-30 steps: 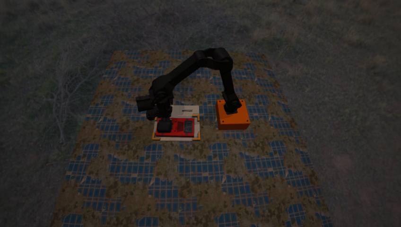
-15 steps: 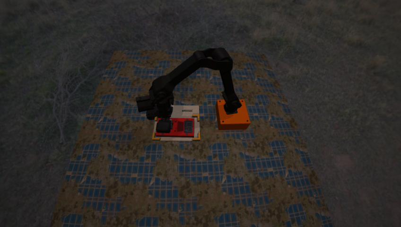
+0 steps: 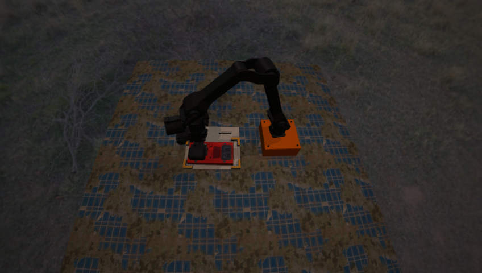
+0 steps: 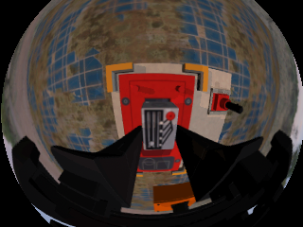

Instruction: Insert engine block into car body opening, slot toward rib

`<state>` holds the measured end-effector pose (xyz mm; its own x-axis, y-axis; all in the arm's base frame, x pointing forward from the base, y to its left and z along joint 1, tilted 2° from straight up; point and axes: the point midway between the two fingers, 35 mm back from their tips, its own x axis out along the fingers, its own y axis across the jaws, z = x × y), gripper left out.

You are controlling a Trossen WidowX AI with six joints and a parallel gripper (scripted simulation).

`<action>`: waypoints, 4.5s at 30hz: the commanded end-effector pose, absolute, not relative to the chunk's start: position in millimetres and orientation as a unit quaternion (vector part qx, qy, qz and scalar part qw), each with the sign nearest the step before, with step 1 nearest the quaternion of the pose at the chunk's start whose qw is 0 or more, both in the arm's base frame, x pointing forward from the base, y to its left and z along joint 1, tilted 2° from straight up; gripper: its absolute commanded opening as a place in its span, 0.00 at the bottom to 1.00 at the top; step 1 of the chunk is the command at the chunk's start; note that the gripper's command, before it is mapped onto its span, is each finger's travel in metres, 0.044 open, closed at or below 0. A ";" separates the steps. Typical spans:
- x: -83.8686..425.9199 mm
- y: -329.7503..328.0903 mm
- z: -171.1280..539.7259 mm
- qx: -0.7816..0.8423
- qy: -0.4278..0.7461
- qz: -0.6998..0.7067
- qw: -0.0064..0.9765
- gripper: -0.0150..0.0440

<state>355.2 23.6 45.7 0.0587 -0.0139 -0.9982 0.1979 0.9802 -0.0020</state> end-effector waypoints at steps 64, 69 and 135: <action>355.0 22.5 34.1 0.066 0.684 -0.075 0.723 0.52; 355.0 22.5 33.5 0.065 0.684 -0.074 0.723 0.52; 355.3 21.9 24.7 0.065 0.684 -0.074 0.723 0.52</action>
<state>355.7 22.7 27.0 0.0586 -0.0142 -0.9982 0.2023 0.9793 -0.0020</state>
